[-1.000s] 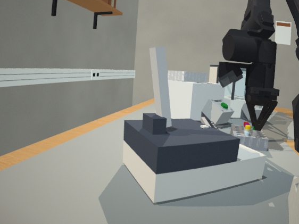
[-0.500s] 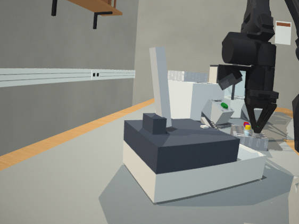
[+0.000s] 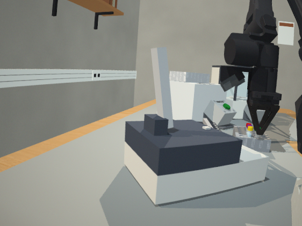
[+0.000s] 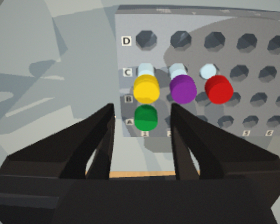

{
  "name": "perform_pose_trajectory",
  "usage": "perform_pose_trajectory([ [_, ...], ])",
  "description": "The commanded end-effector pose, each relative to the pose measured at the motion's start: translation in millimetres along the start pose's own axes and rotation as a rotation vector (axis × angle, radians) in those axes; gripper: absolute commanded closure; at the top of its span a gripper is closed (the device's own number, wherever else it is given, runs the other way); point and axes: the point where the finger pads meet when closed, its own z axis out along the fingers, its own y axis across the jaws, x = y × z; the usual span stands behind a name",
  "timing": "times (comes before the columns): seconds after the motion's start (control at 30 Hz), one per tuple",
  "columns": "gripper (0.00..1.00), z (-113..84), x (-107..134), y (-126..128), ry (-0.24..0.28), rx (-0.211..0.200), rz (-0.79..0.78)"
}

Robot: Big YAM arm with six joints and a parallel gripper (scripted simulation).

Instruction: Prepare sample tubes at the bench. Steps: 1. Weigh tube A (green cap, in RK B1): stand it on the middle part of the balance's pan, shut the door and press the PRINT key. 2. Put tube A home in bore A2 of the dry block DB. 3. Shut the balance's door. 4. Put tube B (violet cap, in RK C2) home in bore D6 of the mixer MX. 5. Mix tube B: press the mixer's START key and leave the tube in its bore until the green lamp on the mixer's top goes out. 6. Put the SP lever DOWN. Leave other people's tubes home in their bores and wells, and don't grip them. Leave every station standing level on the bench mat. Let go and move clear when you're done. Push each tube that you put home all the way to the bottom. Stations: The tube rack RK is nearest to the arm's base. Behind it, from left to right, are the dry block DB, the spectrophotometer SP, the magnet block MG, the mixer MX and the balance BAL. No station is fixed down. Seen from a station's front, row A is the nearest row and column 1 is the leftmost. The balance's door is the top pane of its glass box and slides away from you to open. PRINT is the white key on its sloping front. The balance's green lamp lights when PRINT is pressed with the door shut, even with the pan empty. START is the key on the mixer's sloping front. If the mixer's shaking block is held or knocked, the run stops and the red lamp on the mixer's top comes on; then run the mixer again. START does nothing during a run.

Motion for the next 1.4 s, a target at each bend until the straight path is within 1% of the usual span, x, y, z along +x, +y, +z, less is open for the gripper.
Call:
perform_pose_trajectory([
  [0.0, 0.64, -1.0, -7.1, 2.1, -0.016, -0.007, 0.008],
  [1.03, 0.64, -1.0, -7.1, 2.1, -0.016, -0.007, 0.008],
  [1.07, 0.91, -1.0, -7.1, 2.1, -0.016, -0.007, 0.008],
  [1.13, 0.91, -1.0, -7.1, 2.0, -0.016, -0.007, 0.008],
  [1.17, 0.91, 2.2, -3.3, -1.5, -0.009, -0.004, 0.009],
  [1.2, 0.91, -1.0, -7.1, 1.8, -0.016, -0.007, 0.008],
  [1.37, 0.91, -1.0, -7.0, 1.3, -0.016, -0.007, 0.008],
])
